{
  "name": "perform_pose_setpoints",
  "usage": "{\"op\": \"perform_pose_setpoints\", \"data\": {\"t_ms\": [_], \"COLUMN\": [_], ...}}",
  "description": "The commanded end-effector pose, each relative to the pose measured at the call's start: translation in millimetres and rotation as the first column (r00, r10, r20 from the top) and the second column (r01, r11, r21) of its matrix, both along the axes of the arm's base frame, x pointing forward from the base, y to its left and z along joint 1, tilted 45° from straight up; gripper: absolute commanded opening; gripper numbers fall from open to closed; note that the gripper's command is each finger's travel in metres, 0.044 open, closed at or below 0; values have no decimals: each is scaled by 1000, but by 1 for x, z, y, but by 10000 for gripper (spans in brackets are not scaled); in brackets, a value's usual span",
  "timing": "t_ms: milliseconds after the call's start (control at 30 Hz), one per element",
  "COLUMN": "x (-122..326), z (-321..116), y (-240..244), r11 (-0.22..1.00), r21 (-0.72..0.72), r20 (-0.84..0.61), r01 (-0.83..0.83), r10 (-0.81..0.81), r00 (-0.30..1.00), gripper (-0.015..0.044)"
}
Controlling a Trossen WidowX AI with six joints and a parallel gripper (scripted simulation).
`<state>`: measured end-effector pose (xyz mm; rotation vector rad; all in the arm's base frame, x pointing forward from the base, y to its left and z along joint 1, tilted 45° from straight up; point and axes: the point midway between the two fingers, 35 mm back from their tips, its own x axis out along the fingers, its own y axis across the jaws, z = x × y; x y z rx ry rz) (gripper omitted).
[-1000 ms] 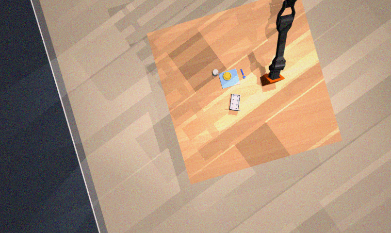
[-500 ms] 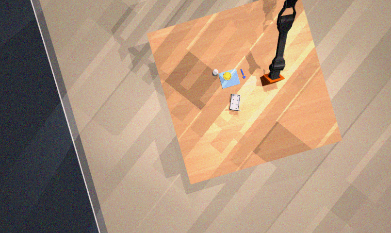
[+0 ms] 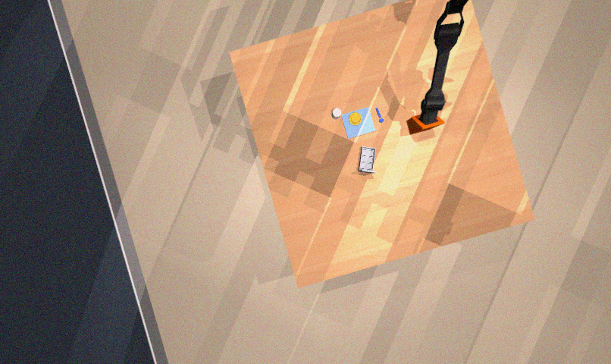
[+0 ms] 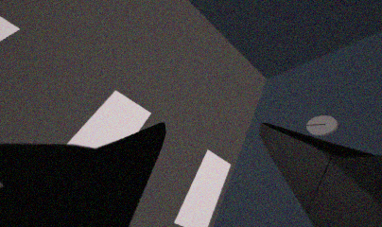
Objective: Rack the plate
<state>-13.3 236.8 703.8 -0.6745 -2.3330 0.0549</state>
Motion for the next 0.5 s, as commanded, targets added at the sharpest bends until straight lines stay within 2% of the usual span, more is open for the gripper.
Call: {"op": "perform_pose_setpoints", "data": {"t_ms": [0,467], "x": [25,114], "z": [-6,-37], "y": [19,72], "r11": [996,945], "r21": [-89,-328], "r20": [-107,-453], "r01": [12,3], "r10": [-21,-160], "r00": [994,877], "gripper": [400,400]}}
